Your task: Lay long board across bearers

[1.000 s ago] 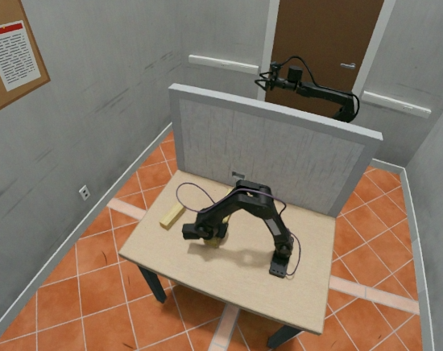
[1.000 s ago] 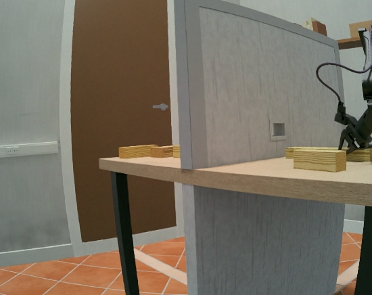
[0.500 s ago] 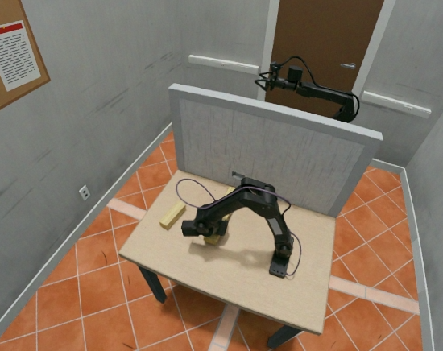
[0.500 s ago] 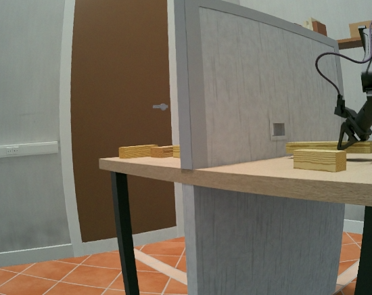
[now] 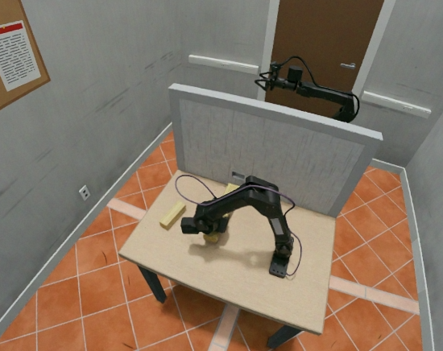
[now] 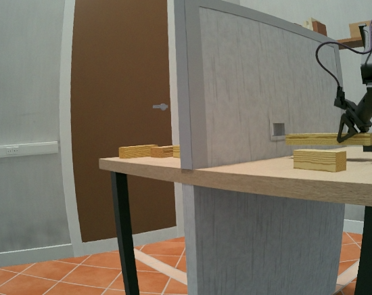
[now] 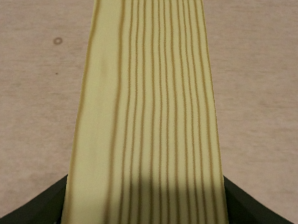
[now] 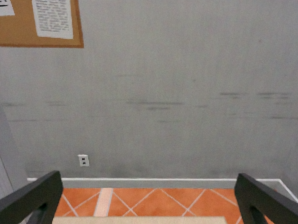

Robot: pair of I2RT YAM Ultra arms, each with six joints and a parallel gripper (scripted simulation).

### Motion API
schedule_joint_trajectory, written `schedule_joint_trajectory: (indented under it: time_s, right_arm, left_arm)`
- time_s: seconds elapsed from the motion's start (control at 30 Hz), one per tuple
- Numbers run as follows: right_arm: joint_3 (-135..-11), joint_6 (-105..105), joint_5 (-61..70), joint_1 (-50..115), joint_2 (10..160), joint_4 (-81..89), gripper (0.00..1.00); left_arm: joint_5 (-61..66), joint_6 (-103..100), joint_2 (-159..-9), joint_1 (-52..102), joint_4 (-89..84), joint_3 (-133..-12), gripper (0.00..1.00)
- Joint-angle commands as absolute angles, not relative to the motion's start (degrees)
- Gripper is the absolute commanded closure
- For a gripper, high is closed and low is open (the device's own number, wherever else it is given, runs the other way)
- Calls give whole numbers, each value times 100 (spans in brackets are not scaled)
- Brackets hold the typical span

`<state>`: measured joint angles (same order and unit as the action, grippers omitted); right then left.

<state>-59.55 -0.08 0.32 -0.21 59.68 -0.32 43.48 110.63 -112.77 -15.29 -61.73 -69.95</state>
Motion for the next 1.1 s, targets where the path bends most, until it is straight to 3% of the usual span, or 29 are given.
schedule_joint_trajectory:
  time_s: [0.0,1.07]
  right_arm:
    - [-6204,-25,81,30,6020,-197,0]
    - [-6204,-25,81,30,6020,-197,0]
  left_arm:
    - [4841,11091,-11006,-1469,-6582,-7339,100]
    - [4910,10535,-10575,-1127,-6505,-7207,100]
